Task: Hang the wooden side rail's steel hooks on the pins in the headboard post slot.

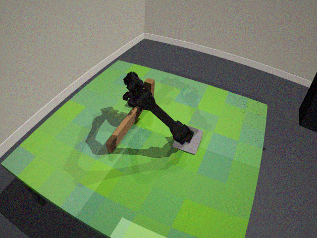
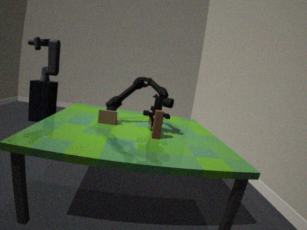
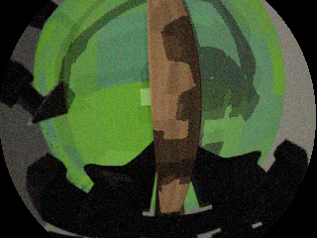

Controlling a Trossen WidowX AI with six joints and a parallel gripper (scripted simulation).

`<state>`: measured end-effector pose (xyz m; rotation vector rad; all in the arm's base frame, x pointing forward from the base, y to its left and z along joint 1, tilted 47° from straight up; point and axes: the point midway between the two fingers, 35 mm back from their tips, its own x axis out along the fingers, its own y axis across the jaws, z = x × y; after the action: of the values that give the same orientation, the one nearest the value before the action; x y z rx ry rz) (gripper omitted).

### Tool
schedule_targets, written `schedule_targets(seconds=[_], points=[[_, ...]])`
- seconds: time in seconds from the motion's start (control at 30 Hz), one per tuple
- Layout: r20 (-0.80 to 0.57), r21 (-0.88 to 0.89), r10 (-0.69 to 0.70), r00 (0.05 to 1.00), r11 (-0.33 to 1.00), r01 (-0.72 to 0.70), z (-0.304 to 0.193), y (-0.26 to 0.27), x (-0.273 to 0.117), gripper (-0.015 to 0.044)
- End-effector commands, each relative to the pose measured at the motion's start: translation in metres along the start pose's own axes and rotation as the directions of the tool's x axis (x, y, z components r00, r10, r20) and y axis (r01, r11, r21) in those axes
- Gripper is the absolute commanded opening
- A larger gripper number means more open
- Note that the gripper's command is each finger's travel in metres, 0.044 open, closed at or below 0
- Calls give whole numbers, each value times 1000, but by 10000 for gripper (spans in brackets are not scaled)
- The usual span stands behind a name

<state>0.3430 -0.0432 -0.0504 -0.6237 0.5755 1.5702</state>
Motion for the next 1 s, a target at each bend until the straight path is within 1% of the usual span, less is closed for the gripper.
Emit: schedule_targets(seconds=[0.0, 0.97], points=[[-8, 0, -17, 1000, 1000, 17, -4, -3, -7, 0], [-8, 0, -17, 1000, 1000, 17, -7, -1, -6, 0]])
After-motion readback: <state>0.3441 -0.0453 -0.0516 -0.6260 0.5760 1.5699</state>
